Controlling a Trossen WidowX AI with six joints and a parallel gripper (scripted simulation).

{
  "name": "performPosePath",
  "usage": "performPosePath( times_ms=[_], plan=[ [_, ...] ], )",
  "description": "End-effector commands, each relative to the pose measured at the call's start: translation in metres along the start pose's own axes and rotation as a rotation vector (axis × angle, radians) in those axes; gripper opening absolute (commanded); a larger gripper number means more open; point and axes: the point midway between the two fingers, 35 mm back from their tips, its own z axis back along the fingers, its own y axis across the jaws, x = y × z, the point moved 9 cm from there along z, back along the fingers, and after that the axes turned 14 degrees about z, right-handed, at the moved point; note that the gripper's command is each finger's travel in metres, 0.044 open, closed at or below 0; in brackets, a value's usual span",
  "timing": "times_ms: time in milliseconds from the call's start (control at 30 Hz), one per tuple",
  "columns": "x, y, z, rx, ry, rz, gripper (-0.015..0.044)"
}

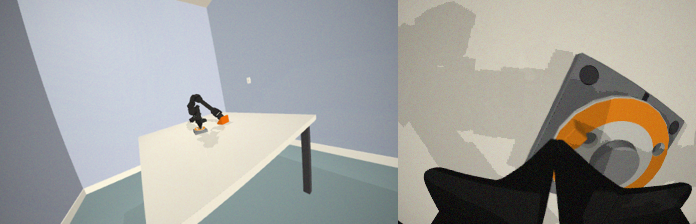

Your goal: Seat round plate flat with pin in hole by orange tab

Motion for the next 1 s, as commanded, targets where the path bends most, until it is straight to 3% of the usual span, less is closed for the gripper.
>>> performPosePath(
  times_ms=[0,967],
  plan=[
    [0.005,-0.005,-0.001,-0.005,-0.001,0.000,0.0000],
    [0.023,-0.040,0.002,-0.007,-0.001,-0.001,0.0000]
  ],
)
